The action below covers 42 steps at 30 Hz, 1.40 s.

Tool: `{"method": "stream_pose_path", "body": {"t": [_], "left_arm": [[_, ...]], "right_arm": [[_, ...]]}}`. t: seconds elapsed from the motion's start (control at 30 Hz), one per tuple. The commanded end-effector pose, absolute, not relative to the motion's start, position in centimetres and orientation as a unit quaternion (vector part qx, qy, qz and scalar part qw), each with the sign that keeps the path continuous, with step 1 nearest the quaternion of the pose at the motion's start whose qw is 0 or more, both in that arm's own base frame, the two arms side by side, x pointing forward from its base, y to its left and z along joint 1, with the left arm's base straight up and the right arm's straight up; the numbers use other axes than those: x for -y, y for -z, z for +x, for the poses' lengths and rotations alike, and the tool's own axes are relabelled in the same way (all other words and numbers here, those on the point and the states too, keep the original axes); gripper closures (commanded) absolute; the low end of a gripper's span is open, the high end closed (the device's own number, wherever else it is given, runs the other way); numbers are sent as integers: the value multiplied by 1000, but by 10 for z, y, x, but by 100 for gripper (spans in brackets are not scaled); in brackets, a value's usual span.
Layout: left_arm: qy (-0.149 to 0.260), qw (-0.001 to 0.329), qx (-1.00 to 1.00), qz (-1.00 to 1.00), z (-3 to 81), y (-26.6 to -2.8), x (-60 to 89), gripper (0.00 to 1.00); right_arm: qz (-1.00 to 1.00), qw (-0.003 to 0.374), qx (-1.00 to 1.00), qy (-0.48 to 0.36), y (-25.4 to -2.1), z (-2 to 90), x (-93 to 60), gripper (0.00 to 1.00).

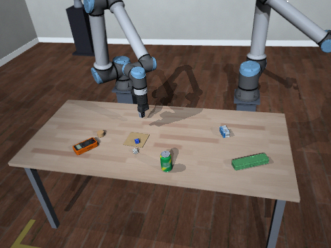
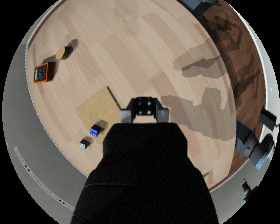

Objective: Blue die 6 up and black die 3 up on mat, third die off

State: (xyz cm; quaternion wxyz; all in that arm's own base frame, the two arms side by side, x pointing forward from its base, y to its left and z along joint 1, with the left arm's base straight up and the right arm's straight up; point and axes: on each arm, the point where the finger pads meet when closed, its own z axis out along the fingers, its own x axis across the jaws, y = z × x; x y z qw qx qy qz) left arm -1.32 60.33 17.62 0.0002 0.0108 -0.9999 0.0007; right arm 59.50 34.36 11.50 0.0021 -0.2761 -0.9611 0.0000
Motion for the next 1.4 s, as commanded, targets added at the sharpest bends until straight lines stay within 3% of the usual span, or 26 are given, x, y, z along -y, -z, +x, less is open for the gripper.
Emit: {"method": "stream_pose_path", "body": {"t": [0.0, 0.43, 0.9, 1.37], "left_arm": [[0, 0, 1000, 11, -13, -177, -604, 0], [0, 0, 1000, 11, -13, -177, -604, 0], [0, 0, 1000, 11, -13, -177, -604, 0], [0, 0, 1000, 11, -13, -177, -604, 0]], "right_arm": [[-359, 0, 933, 0, -114, 597, -345, 51], [-484, 0, 875, 0, -110, 600, -347, 51], [-493, -2, 870, 4, -109, 601, -347, 51], [-493, -36, 867, 63, -109, 600, -347, 51]]}}
